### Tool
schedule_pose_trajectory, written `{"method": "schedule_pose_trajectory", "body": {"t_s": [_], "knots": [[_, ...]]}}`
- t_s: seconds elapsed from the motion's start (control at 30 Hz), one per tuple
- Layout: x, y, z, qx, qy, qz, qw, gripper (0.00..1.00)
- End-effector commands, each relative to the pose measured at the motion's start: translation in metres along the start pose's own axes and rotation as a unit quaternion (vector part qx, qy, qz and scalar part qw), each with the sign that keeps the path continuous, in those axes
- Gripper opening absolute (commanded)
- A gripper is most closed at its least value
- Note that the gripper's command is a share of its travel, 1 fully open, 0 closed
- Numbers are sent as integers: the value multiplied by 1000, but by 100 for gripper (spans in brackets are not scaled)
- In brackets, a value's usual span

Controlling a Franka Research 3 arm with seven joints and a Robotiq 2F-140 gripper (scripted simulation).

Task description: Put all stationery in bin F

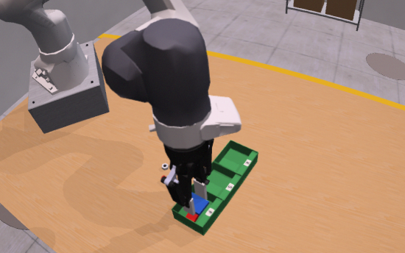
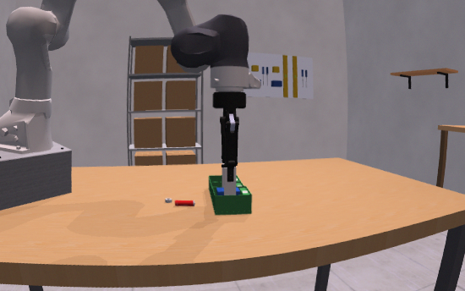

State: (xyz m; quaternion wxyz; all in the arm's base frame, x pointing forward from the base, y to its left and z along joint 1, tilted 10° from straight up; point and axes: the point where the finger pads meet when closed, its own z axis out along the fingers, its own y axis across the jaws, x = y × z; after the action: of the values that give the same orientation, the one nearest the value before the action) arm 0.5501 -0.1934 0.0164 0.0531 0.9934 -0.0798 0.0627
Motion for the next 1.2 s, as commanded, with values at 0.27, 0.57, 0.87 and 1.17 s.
{"method": "schedule_pose_trajectory", "body": {"t_s": [0.27, 0.57, 0.87, 1.17], "knots": [[2, 0, 0, 0, 2, -2, 1000, 28], [2, 0, -5, 0, 2, -2, 1000, 28], [2, 0, -28, 0, 2, -2, 1000, 28], [2, 0, -28, 0, 2, -2, 1000, 28]]}}
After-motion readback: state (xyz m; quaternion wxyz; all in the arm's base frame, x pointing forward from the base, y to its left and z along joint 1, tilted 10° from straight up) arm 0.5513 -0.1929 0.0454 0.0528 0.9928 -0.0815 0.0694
